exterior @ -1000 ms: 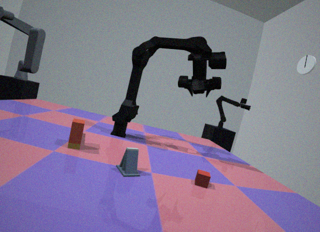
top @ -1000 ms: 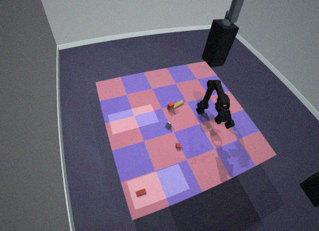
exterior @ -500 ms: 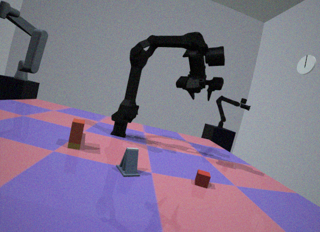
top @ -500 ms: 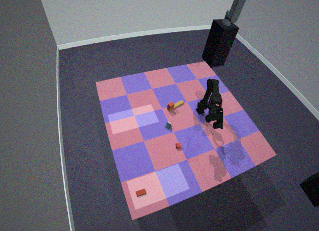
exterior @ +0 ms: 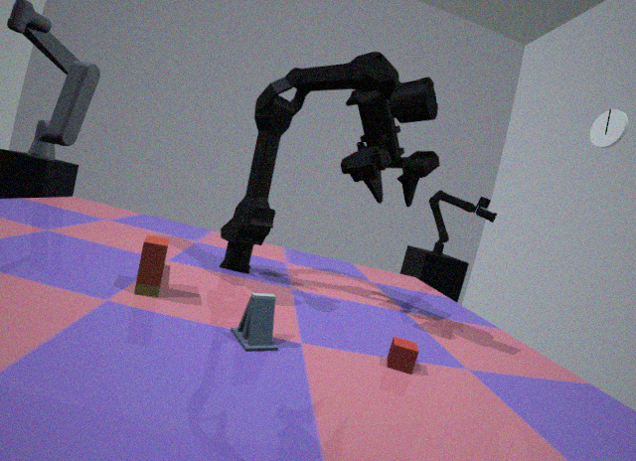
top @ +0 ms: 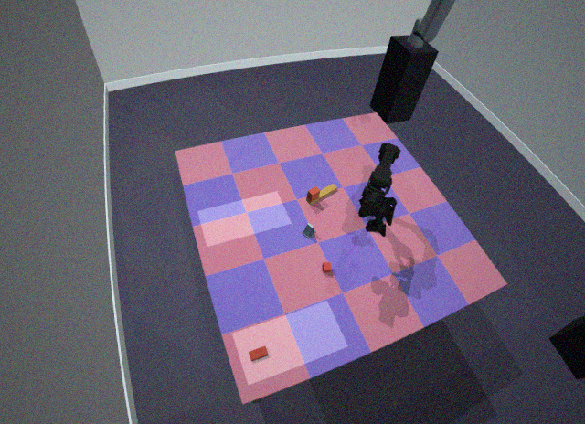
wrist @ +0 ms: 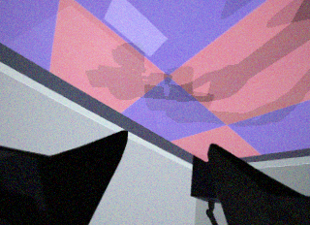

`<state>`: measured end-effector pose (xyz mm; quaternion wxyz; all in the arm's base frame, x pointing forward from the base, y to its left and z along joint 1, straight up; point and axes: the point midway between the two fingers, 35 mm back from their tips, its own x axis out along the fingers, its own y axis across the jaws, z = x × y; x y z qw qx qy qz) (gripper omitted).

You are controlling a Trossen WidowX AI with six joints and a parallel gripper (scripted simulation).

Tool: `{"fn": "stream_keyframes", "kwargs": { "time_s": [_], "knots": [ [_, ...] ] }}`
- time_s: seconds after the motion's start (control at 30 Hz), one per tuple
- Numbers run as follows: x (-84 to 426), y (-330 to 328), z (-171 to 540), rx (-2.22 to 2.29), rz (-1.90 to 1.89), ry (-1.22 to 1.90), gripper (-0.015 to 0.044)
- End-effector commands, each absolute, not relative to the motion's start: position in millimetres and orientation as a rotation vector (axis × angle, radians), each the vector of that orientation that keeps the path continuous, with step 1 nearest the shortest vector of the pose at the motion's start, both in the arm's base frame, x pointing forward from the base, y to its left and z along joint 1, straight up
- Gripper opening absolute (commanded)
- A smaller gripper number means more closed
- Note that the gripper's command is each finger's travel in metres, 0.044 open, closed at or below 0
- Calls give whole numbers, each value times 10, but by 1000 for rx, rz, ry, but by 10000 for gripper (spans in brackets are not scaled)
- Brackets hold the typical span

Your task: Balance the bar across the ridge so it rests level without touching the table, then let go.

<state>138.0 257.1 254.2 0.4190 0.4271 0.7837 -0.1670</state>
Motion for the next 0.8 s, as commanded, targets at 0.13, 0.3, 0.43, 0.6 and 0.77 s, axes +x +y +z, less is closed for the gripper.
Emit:
{"fn": "stream_keyframes", "kwargs": {
  "time_s": [0.13,0.3,0.43,0.6,0.77],
  "knots": [
    [1671,2333,2461,1196,-558,1864,315],
    [1849,2155,2405,1275,-654,1792,315],
    [1979,2002,2361,1336,-731,1733,315],
    [2124,1799,2307,1411,-827,1656,315],
    [2248,1586,2258,1483,-919,1576,315]
  ]
}}
